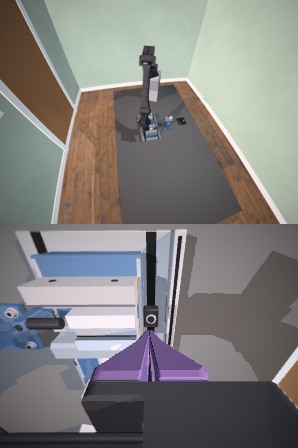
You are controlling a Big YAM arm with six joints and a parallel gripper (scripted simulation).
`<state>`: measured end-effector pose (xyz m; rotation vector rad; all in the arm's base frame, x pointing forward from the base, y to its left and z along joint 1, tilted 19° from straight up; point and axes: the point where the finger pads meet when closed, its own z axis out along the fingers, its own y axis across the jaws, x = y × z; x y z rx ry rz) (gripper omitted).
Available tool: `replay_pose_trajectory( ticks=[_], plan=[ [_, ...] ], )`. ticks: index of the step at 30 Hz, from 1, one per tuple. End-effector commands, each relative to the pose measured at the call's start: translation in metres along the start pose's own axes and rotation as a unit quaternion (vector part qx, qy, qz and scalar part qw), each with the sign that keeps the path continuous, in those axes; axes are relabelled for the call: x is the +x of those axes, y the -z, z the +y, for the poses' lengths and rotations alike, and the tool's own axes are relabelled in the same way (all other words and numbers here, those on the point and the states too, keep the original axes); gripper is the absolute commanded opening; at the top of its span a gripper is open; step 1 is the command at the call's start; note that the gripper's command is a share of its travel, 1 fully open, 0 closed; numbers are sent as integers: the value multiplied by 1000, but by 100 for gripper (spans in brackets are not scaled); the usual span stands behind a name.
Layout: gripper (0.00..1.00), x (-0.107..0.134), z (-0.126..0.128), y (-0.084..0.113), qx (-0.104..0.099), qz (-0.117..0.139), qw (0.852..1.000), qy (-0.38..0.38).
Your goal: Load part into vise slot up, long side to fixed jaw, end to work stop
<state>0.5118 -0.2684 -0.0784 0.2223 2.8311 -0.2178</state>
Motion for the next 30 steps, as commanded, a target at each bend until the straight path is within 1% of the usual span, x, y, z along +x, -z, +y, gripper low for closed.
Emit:
replay_pose_trajectory(
  ticks=[1, 30],
  plan=[
    [0, -11, -8, 4, 3, -9, 1000, 1],
    [0, -8, -5, 4, 2, -9, 1000, 1]
  ],
)
